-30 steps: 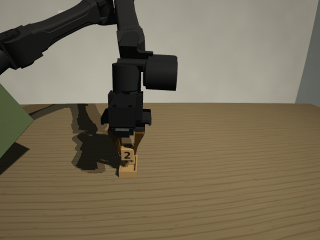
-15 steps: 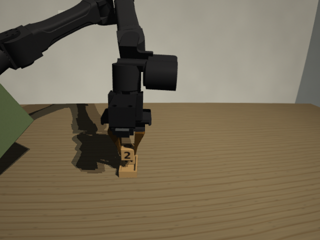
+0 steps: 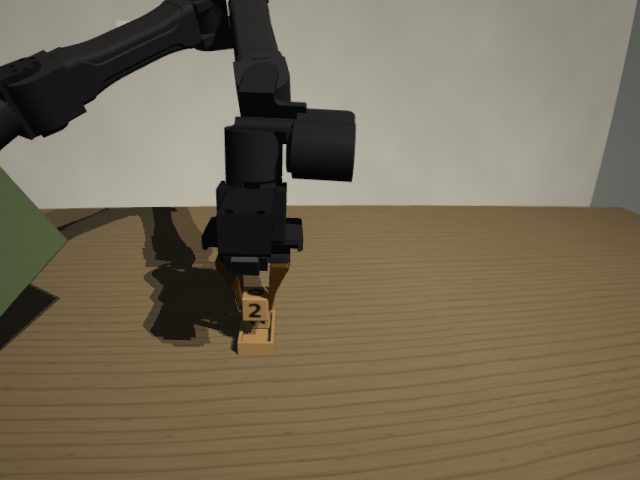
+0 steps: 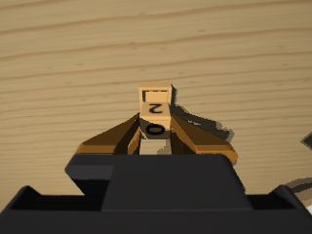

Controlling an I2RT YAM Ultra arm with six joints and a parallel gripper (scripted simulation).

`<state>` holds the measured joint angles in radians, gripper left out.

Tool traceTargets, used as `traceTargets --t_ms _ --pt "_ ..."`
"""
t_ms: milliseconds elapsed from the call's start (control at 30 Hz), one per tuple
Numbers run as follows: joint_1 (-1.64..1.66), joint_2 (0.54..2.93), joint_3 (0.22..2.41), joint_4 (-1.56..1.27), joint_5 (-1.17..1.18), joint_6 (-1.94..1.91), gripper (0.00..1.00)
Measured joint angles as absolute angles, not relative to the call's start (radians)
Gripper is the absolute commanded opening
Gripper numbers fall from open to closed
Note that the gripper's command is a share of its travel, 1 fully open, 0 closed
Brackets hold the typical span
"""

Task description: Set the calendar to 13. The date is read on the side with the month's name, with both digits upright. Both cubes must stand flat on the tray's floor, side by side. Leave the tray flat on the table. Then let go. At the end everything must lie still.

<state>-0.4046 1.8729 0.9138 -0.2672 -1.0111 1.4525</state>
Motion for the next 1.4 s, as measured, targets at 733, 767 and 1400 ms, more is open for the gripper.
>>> traceTargets --t_ms 733,767,1400 --pt "-0.405 1.874 0.914 -0.268 -1.011 1.452 0.26" --pt "-0.405 1.874 0.914 -0.268 -1.011 1.452 0.26" --pt "-0.399 1.879 0.913 -0.251 -1.01 1.465 0.26"
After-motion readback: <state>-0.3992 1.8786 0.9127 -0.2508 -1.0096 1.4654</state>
